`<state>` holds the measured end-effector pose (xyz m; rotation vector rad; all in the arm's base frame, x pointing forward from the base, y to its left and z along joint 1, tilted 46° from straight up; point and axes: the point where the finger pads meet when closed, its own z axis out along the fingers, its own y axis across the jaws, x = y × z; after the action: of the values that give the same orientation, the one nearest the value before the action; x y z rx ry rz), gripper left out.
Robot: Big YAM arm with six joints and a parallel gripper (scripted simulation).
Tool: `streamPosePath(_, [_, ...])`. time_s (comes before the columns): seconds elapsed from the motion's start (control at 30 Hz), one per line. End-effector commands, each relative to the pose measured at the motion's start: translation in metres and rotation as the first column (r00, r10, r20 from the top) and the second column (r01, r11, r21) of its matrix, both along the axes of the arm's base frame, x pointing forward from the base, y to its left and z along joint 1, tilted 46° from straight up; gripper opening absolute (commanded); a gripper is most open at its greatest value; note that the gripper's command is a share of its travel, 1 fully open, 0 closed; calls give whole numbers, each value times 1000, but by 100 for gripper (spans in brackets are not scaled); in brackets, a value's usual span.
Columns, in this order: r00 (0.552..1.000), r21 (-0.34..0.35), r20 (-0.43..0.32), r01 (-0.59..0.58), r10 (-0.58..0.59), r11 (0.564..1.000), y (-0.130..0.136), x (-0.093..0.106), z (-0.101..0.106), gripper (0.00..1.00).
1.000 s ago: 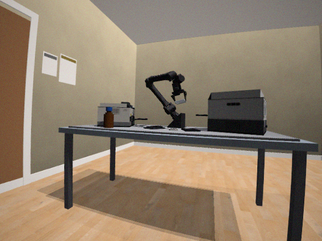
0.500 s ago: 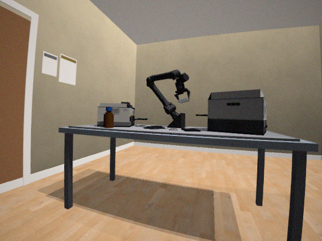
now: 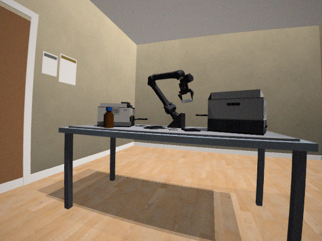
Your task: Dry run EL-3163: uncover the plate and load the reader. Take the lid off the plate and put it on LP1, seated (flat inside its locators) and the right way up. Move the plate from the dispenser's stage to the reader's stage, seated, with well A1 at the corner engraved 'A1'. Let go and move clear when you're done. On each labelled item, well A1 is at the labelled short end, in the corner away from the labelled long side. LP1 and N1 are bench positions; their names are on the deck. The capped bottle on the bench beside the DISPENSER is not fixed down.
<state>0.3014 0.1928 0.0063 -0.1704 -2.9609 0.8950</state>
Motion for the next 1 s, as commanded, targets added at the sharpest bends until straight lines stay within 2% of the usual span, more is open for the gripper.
streamPosePath(0.0, [998, 19, 64, 11, -13, 1000, 32, 8, 4, 86])
streamPosePath(0.17, [998, -2, 40, 43, -42, 999, 32, -3, -6, 86])
streamPosePath(0.33, [995, -34, 60, 81, -78, 996, 36, -9, -9, 86])
streamPosePath(0.37, [996, -11, 60, 65, -64, 998, 41, -9, -7, 86])
streamPosePath(0.57, [996, 31, 79, 34, -36, 999, 64, -17, -9, 86])
streamPosePath(0.67, [992, -16, 93, 81, -80, 997, 65, -24, -16, 86])
streamPosePath(0.83, [994, -43, 59, 98, -96, 994, 60, -39, -27, 86])
streamPosePath(0.97, [992, -59, 81, 104, -99, 993, 63, -44, -24, 86])
